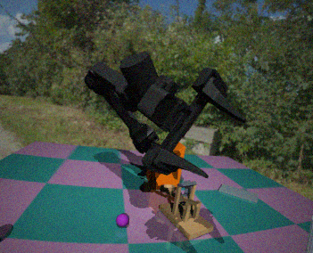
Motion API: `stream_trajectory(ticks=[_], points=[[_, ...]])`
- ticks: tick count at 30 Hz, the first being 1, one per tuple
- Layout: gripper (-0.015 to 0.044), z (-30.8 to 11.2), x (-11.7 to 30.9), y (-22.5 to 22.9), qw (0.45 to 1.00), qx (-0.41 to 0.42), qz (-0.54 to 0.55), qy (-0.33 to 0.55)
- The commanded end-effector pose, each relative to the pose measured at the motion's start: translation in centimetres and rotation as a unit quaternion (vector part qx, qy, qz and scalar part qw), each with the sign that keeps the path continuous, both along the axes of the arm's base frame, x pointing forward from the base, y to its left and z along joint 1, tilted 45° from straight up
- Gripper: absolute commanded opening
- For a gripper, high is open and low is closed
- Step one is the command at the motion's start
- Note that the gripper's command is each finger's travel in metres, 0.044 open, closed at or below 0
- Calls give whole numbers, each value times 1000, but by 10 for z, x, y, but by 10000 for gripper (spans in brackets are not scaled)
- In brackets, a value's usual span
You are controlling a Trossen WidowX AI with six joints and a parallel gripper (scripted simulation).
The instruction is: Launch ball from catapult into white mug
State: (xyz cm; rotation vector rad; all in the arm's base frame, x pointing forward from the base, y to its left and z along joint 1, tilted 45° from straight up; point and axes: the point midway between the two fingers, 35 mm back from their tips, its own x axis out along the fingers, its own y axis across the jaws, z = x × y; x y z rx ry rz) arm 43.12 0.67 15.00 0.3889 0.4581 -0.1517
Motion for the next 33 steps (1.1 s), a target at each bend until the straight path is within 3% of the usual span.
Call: stream_trajectory(ticks=[1, 17, 33], points=[[440, -25, -2, 5, 998, -14, -7, 62], [440, -101, -41, 15, 950, -113, -14, 292], [440, -135, -95, 16, 838, -251, 3, 485]])
